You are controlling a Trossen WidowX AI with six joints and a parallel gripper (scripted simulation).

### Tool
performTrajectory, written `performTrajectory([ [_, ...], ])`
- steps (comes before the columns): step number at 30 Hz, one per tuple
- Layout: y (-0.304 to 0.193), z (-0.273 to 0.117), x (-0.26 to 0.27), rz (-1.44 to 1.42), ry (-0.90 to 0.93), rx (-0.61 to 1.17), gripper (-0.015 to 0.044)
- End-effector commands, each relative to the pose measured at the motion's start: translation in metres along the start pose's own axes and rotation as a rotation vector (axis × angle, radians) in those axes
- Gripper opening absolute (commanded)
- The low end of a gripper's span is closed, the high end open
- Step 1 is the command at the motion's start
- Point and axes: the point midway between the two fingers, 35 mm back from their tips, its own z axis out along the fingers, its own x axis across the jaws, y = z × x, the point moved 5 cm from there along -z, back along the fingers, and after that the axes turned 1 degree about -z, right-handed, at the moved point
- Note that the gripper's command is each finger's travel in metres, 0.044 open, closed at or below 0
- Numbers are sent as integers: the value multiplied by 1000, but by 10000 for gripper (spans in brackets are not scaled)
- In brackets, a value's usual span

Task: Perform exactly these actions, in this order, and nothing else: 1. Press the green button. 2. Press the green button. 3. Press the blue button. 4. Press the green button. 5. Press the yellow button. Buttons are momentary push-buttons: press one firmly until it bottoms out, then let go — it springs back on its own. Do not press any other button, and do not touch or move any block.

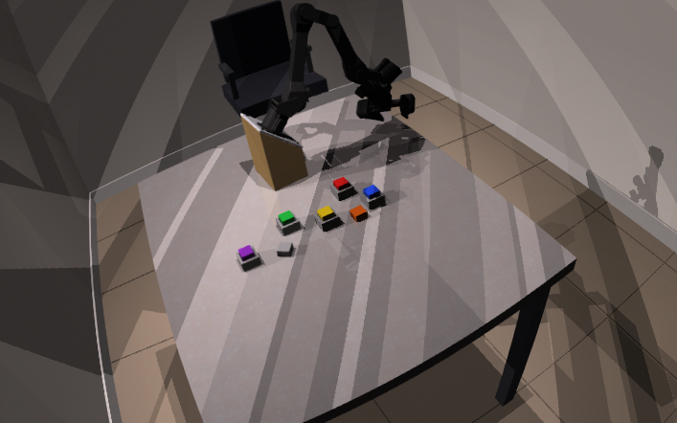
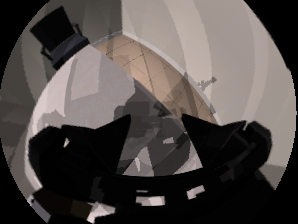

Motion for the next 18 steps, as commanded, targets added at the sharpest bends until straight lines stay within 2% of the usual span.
performTrajectory([
  [1, -59, -10, -31, 151, -53, 197, 400],
  [9, -168, -66, -66, 497, -166, 523, 400],
  [18, -270, -163, -53, 978, -272, 784, 400],
])
